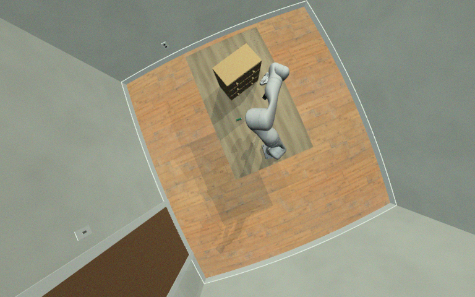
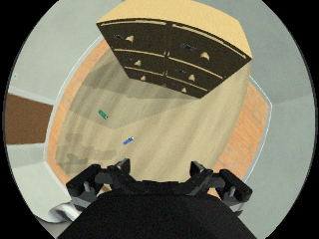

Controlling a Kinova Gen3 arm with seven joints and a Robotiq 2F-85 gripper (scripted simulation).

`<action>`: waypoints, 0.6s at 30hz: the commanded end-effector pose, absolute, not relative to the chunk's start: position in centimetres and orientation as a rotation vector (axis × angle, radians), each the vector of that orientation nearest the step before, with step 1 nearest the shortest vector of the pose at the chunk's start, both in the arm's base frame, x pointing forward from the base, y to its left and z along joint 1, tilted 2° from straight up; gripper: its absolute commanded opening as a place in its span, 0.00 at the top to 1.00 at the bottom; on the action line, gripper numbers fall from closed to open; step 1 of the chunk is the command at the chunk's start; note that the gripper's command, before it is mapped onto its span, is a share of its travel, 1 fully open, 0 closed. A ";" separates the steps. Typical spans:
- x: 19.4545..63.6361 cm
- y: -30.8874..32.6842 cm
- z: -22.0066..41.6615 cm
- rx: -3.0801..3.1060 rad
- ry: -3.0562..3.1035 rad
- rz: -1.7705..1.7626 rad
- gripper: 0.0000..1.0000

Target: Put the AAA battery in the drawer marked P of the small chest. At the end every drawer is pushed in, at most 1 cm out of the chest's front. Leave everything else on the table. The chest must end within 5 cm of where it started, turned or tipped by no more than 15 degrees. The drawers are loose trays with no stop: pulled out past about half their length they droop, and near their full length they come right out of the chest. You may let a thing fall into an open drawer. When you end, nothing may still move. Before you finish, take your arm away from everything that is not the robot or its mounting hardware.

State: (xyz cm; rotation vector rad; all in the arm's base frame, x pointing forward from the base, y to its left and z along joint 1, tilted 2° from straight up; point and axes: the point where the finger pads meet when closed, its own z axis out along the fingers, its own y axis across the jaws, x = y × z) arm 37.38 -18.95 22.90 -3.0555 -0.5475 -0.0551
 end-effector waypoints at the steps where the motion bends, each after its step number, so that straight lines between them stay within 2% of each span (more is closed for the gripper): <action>1: 37.3 -18.7 22.0 -3.061 -0.512 -0.028 0.00; 18: 37.9 -18.0 19.3 -3.098 -0.161 -0.021 0.00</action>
